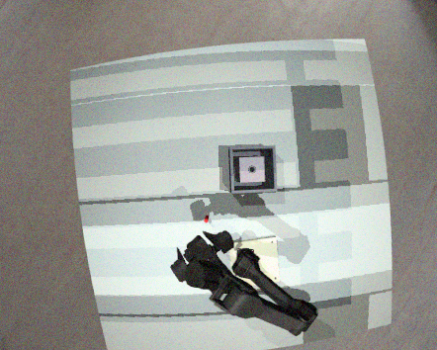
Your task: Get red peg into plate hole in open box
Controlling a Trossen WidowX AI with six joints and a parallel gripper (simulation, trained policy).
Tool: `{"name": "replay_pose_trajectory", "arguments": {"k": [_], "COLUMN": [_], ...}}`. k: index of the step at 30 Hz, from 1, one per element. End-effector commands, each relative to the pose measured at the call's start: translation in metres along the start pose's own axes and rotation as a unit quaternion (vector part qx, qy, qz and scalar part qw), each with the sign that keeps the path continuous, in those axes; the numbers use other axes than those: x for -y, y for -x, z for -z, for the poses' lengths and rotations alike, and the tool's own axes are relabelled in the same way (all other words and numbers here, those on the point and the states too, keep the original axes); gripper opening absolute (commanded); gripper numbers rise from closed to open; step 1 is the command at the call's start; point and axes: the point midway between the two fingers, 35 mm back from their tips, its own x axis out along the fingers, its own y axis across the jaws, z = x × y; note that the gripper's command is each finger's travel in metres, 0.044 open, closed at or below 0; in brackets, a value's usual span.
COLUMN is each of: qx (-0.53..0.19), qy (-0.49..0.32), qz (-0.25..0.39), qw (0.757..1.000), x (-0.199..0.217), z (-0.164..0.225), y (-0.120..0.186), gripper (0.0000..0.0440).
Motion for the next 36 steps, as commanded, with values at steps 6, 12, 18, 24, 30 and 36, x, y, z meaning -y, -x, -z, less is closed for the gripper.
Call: {"name": "replay_pose_trajectory", "arguments": {"k": [6,12,18,24,30,36], "qx": [-0.030,-0.043,-0.055,-0.062,-0.059,-0.050], "qy": [-0.135,-0.230,-0.321,-0.409,-0.480,-0.529], "qz": [0.055,0.093,0.133,0.171,0.195,0.201], "qw": [0.989,0.968,0.936,0.894,0.853,0.823], "x": [0.026,0.043,0.060,0.076,0.088,0.098], "z": [0.006,0.011,0.018,0.029,0.039,0.049], "y": [-0.021,-0.034,-0.049,-0.068,-0.091,-0.115], "gripper": [0.0440,0.0440,0.0440,0.0440,0.0440,0.0440]}}
